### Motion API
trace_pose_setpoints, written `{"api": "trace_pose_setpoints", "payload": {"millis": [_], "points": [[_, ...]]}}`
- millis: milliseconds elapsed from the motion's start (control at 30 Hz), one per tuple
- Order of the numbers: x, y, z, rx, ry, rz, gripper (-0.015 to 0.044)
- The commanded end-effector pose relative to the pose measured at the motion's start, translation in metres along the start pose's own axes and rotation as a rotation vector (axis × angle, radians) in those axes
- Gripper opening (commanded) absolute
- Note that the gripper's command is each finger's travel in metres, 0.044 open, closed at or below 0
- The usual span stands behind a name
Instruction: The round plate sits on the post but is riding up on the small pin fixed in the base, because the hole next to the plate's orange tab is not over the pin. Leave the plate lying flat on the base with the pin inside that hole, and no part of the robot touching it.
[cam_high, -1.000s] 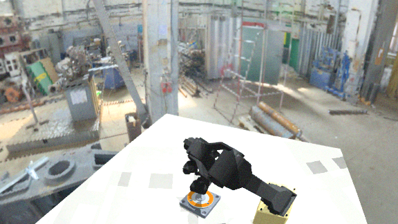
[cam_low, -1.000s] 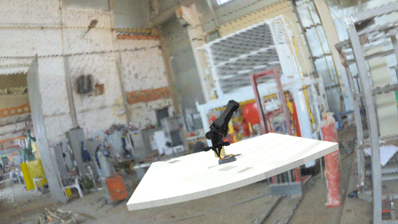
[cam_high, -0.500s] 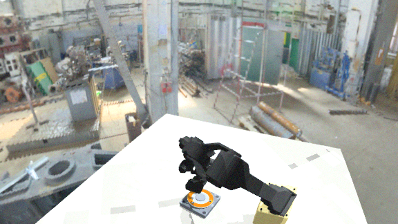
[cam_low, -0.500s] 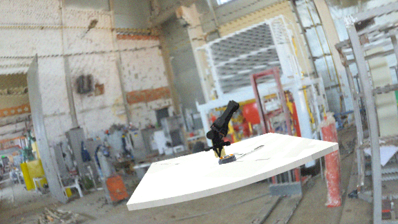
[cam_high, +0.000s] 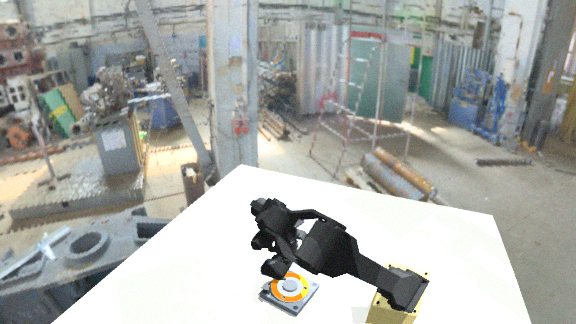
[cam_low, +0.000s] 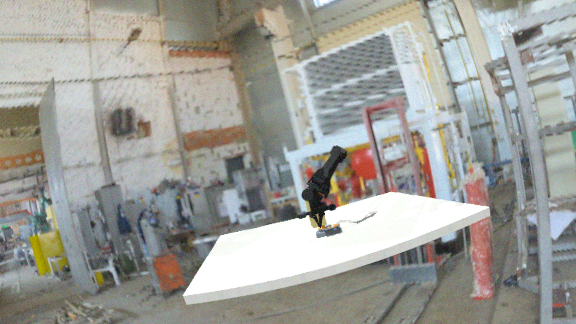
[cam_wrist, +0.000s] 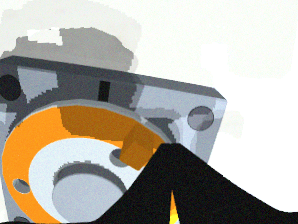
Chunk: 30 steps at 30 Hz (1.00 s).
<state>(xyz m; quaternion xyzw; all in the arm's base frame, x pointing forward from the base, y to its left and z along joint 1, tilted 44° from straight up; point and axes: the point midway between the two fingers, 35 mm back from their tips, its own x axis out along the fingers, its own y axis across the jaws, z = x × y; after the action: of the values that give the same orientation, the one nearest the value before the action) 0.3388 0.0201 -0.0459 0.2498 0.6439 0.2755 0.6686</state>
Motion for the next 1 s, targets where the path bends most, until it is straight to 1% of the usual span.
{"api": "trace_pose_setpoints", "payload": {"millis": [0,967], "points": [[0.000,0.006,0.005,-0.004,0.002,0.005,0.0000],[-0.003,0.023,0.016,-0.004,0.002,0.005,0.0000]]}}
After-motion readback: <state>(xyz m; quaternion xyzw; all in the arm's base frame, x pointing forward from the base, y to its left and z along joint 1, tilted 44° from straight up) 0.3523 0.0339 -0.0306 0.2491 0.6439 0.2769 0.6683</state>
